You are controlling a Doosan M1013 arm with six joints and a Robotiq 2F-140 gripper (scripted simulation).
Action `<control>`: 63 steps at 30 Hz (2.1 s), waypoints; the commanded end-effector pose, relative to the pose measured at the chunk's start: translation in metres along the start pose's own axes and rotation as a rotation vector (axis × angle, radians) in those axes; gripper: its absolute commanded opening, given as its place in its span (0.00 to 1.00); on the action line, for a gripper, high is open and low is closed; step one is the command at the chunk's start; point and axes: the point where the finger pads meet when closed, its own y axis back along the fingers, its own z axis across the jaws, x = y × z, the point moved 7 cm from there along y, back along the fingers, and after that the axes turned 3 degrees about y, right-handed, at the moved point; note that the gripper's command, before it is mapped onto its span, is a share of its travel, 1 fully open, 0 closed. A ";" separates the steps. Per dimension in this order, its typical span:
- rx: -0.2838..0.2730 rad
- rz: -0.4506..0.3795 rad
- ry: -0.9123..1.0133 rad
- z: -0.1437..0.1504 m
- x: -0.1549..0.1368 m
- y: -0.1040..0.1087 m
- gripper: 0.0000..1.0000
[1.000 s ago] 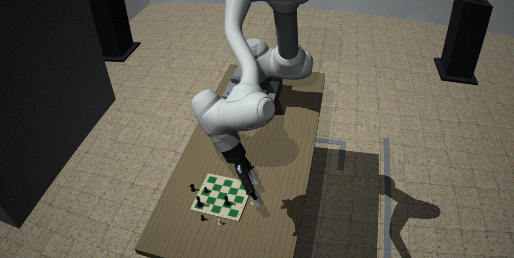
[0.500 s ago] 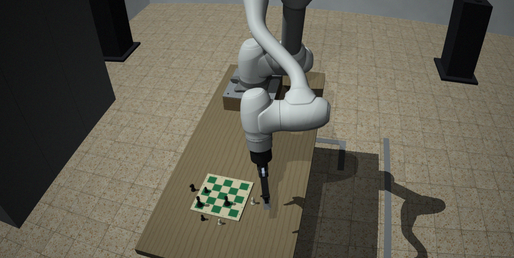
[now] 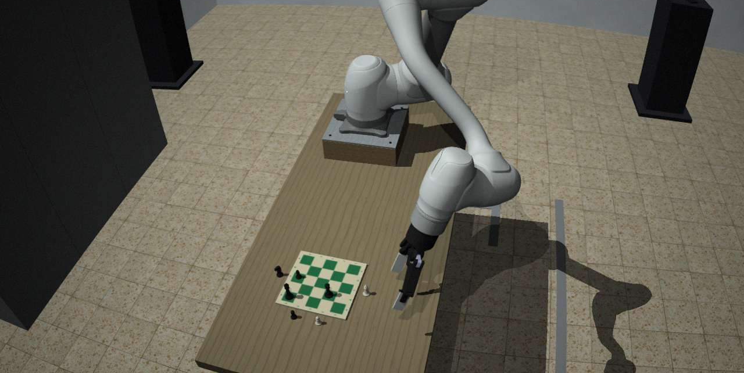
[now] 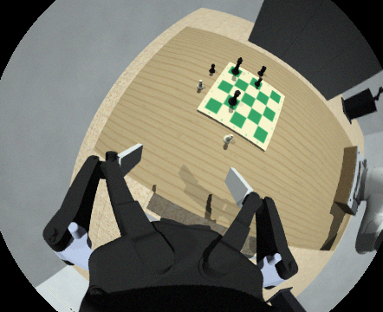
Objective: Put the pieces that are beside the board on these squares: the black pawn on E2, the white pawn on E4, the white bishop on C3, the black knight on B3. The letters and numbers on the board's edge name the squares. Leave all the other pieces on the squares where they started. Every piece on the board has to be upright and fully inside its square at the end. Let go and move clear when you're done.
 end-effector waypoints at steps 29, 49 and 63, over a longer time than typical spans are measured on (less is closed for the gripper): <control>-0.226 0.821 -0.093 0.015 -0.145 -0.064 1.00; -0.226 0.821 -0.093 0.015 -0.145 -0.064 1.00; -0.226 0.821 -0.093 0.015 -0.145 -0.064 1.00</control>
